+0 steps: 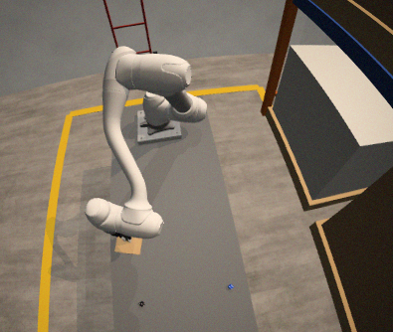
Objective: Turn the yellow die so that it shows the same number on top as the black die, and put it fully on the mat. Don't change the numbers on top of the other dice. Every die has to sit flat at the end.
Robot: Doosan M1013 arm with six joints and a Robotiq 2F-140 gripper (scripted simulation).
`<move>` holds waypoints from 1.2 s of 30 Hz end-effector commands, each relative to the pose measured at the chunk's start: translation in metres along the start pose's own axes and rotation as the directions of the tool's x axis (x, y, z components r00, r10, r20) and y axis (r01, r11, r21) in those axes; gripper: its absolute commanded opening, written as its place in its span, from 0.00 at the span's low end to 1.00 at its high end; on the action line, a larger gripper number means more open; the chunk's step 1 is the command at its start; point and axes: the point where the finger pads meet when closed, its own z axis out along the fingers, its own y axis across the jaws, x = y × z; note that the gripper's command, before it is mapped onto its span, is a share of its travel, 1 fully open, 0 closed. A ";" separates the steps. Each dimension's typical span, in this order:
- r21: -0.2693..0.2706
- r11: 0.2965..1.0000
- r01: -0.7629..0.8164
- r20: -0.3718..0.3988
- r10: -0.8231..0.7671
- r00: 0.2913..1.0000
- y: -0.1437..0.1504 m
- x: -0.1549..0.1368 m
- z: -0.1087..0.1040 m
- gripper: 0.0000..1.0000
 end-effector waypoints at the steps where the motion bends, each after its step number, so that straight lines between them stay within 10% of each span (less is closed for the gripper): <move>1: 0.000 1.000 0.000 0.000 0.000 1.000 0.000 0.000 0.006 0.18; 36: 0.000 1.000 0.000 0.000 0.000 1.000 0.000 0.000 0.009 0.18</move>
